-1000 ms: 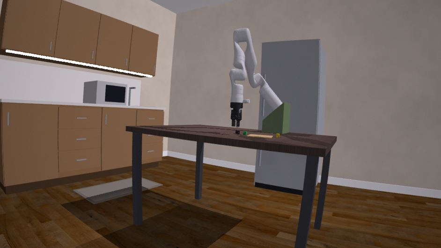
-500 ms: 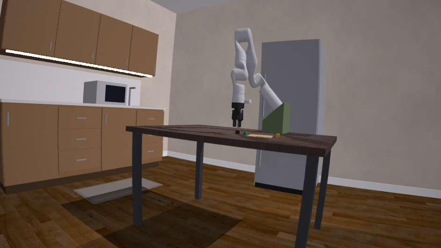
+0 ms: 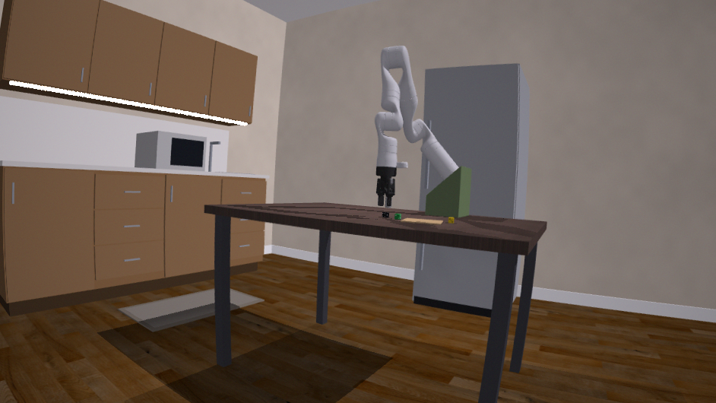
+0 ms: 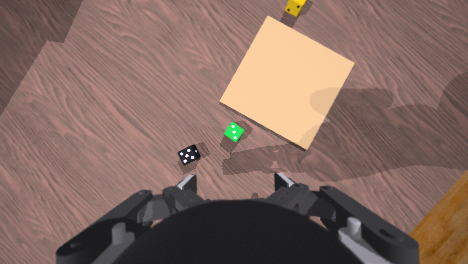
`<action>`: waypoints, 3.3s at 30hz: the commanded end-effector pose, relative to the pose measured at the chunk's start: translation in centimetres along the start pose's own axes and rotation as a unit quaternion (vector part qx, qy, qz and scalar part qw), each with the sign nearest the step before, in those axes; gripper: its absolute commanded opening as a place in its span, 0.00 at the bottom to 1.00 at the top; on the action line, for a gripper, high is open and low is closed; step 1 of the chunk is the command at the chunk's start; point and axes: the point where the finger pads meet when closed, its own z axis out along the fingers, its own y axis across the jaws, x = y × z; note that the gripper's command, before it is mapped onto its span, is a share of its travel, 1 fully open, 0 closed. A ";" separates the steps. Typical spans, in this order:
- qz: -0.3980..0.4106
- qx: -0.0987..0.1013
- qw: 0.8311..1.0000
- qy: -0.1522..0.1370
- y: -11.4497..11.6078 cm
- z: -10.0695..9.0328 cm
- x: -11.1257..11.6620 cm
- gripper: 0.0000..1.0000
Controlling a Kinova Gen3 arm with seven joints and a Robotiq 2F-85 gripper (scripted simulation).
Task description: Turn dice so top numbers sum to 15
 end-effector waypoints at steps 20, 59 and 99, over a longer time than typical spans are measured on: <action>0.000 -0.001 1.000 0.000 0.3 -0.1 0.4 1.00; 0.000 -0.001 1.000 0.000 9.2 -0.1 17.7 1.00; 0.000 -0.001 1.000 0.000 9.2 -0.4 17.7 1.00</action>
